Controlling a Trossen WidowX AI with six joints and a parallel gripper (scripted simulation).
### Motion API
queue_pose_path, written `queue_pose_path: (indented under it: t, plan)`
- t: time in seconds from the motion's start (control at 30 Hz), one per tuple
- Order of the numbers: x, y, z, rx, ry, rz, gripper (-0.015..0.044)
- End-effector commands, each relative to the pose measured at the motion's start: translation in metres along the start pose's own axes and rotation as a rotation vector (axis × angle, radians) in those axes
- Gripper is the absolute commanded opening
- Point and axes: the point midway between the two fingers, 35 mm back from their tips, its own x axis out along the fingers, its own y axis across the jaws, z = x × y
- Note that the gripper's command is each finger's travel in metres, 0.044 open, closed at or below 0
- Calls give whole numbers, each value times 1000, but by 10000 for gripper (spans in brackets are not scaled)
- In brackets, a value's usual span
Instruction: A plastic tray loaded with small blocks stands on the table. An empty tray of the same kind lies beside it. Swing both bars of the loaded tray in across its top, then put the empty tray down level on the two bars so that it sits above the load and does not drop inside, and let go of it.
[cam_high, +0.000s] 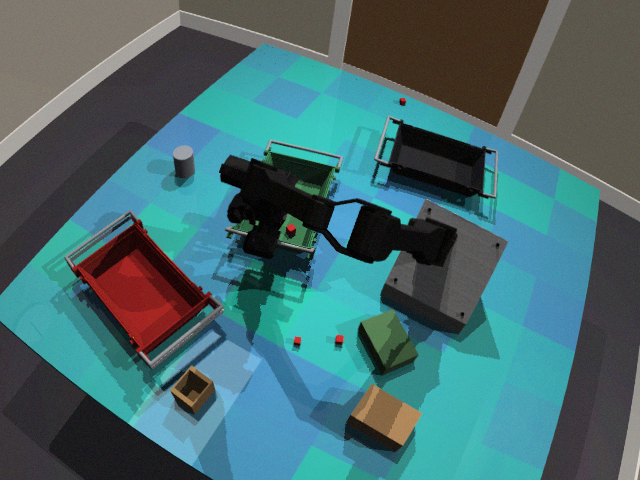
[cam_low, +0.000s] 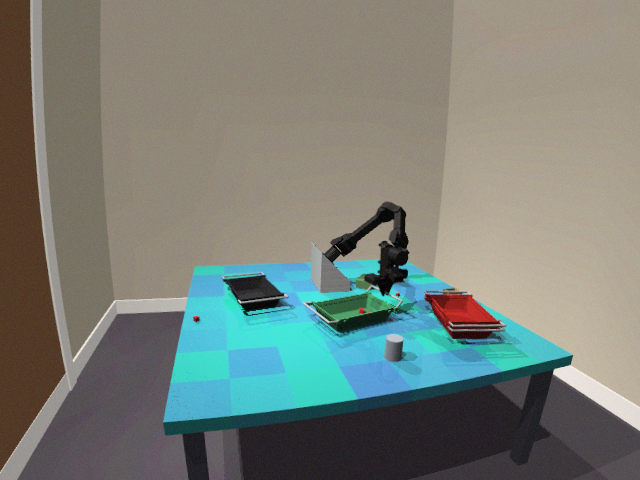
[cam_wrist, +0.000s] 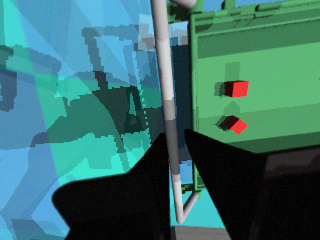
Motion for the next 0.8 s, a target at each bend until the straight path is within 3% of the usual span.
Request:
queue_pose_path:
  t: [0.0,0.47,0.77]
  plan:
    - [1,-20,0,12,6,-22,83]
    - [21,-59,-1,12,6,-23,83]
    - [-21,-53,2,12,7,-25,83]
